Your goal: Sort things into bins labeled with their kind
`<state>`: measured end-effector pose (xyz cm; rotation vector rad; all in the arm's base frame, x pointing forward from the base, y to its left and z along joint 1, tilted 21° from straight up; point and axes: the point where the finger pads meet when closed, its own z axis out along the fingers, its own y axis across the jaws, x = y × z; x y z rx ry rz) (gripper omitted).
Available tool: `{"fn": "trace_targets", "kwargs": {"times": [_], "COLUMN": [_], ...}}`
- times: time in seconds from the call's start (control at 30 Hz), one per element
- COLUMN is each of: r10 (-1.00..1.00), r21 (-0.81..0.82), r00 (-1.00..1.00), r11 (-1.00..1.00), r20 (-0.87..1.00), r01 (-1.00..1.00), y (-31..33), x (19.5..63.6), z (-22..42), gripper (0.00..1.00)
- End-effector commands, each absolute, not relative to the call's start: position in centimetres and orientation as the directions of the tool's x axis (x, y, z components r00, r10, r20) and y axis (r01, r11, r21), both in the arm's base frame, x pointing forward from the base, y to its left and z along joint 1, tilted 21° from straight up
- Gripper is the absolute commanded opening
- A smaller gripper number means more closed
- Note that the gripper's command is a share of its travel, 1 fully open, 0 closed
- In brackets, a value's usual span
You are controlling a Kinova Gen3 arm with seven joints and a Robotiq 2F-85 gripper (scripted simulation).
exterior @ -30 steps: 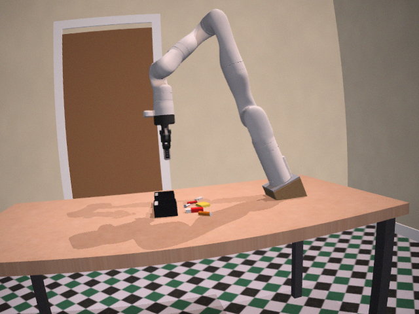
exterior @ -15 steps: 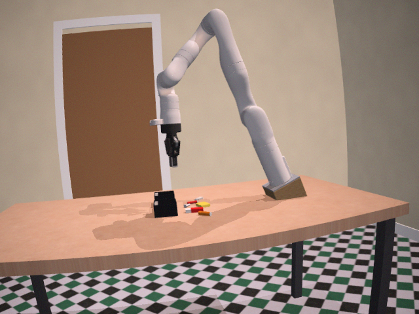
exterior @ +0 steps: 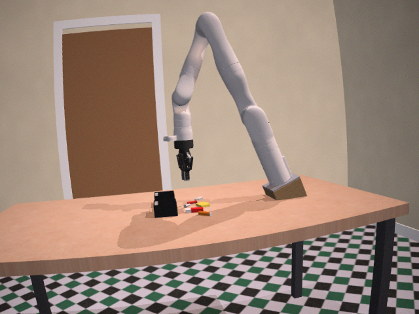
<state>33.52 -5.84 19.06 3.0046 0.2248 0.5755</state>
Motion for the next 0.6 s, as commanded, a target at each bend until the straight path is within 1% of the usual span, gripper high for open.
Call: {"fn": "trace_targets", "kwargs": {"times": [0.0,0.13,0.57], "r10": [0.146,0.152,0.143], "r21": [0.081,0.081,0.077], "r00": [0.925,0.924,0.926], "r11": [-0.989,-0.988,-0.989], "r20": [0.351,0.351,0.35], "r01": [0.125,0.131,0.123], "y": [-7.78,-8.33,-8.24], "x": [32.52,31.91,32.31], "z": [16.0,15.35,15.55], "gripper": [0.24,0.24,0.24]}}
